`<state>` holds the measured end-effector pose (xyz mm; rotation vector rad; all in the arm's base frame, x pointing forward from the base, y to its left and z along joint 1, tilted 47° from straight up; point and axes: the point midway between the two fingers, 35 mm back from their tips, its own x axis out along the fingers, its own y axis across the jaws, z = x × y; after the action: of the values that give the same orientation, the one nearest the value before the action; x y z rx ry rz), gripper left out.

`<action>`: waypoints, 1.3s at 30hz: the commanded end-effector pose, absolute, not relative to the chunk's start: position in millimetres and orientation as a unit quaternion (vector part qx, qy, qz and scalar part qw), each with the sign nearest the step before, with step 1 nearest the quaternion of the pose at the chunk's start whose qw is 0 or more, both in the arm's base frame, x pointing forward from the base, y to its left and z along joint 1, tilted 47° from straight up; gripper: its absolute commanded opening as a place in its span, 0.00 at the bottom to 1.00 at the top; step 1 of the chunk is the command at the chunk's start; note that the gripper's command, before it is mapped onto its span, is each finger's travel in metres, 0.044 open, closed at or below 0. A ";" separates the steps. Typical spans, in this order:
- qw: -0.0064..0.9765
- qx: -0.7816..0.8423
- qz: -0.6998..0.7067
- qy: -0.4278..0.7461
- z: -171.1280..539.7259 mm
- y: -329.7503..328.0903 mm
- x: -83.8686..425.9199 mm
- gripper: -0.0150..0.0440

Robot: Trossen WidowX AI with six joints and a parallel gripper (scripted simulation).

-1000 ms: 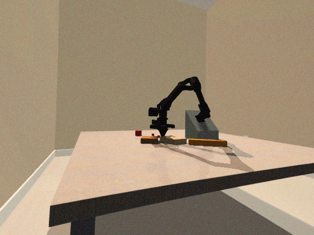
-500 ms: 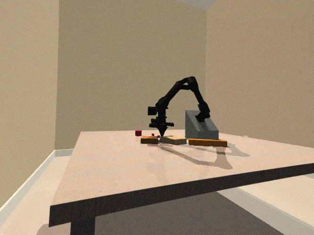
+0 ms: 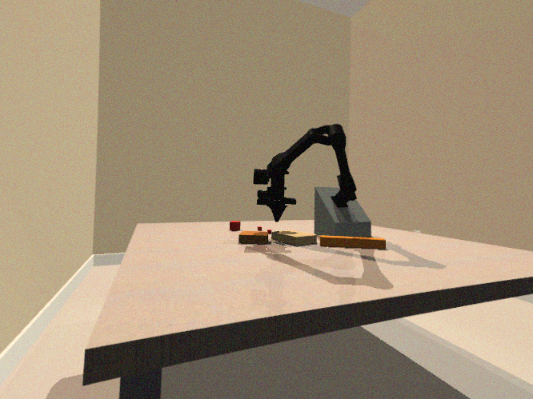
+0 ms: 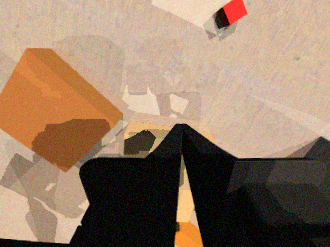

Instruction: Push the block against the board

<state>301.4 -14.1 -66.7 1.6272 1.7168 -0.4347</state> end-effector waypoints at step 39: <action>0.678 0.256 0.305 0.618 36.5 95.0 203.8 0.25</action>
<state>212.2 89.7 33.4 0.6349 1.4257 0.6222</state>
